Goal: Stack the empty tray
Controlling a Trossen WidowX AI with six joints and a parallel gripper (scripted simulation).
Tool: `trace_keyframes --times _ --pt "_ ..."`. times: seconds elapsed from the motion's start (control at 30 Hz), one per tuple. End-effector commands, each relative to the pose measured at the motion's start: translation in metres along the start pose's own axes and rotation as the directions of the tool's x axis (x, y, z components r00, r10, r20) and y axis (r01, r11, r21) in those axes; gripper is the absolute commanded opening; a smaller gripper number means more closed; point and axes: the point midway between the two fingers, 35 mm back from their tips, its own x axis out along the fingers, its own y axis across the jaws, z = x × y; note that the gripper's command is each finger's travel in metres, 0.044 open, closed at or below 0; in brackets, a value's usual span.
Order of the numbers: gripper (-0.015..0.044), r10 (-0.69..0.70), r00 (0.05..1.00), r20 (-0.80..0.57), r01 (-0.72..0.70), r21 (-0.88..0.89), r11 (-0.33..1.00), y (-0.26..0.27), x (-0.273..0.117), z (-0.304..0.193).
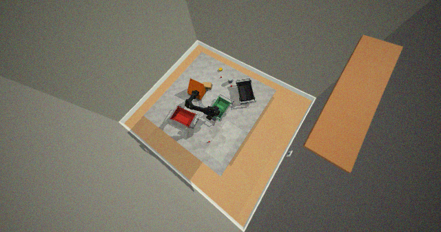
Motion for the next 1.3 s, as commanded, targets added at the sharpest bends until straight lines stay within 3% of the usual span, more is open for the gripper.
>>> trace_keyframes --times 0.0,0.23,0.57,1.27 --pt "0.0088 0.006 1.0 -0.021 -0.006 -0.019 1.0 0.017 0.01 -0.003" --pt "0.0088 0.006 1.0 -0.021 -0.006 -0.019 1.0 0.03 0.021 -0.004" --pt "0.0088 0.008 1.0 -0.022 -0.008 -0.019 1.0 0.025 -0.021 -0.002" --pt "0.0088 0.012 1.0 -0.027 -0.012 -0.026 1.0 0.028 -0.013 -0.003"
